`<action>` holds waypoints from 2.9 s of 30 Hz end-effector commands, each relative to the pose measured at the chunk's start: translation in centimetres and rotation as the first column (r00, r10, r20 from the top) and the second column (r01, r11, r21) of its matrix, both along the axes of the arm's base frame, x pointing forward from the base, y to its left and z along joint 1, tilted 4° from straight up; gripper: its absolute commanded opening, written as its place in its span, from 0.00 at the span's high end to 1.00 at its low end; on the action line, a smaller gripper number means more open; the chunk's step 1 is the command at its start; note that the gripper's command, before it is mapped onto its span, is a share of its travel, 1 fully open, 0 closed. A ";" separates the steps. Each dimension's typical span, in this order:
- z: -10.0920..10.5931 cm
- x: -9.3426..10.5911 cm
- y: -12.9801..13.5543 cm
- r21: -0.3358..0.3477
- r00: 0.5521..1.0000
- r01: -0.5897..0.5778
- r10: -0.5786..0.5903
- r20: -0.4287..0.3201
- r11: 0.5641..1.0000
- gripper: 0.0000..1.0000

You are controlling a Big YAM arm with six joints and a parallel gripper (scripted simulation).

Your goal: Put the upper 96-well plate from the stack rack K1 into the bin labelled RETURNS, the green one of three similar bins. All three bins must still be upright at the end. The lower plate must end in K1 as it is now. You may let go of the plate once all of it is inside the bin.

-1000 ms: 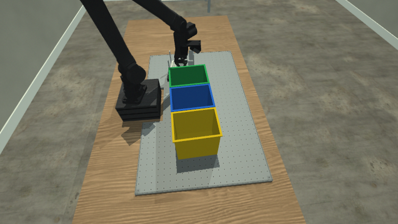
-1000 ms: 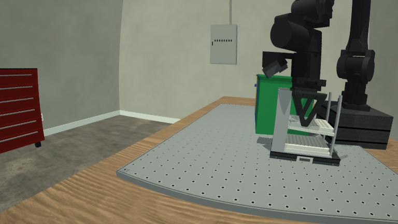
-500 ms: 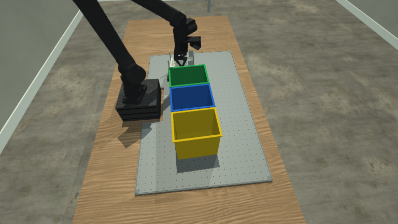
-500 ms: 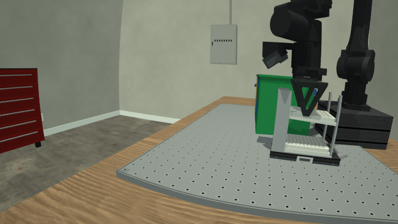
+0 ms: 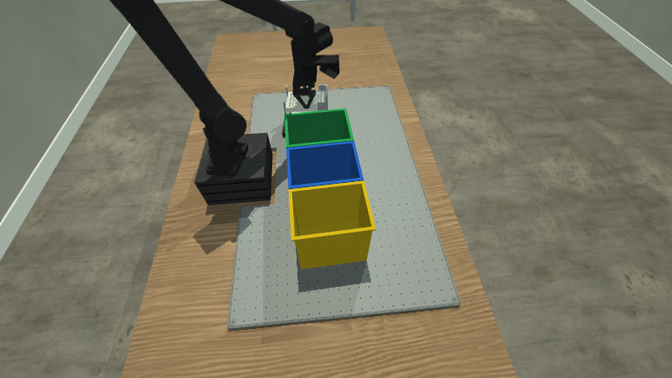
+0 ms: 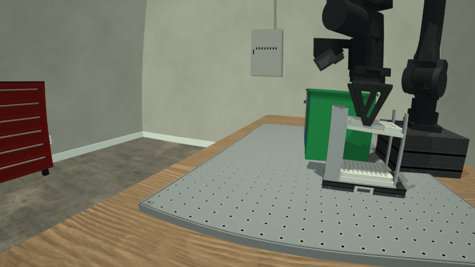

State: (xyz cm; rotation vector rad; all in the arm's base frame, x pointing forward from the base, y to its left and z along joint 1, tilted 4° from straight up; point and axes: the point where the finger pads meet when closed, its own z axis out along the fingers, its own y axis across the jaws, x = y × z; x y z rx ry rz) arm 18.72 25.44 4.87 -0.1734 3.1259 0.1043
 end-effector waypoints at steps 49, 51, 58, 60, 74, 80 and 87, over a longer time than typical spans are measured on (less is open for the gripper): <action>9.8 1.1 0.6 0.041 1.000 0.003 -0.003 0.016 0.999 1.00; 10.5 1.1 0.6 0.051 1.000 0.002 -0.003 0.024 0.999 1.00; 11.7 1.1 0.4 0.052 1.000 0.002 -0.003 0.024 0.999 1.00; 12.0 1.1 0.4 0.050 1.000 0.002 -0.003 0.023 0.999 1.00; 11.1 0.4 0.0 0.026 1.000 0.000 0.000 0.006 1.000 1.00; 11.1 0.4 0.0 0.026 1.000 0.000 0.000 0.006 1.000 1.00; 10.3 0.3 -2.4 0.007 0.991 -0.132 0.132 -0.002 0.991 1.00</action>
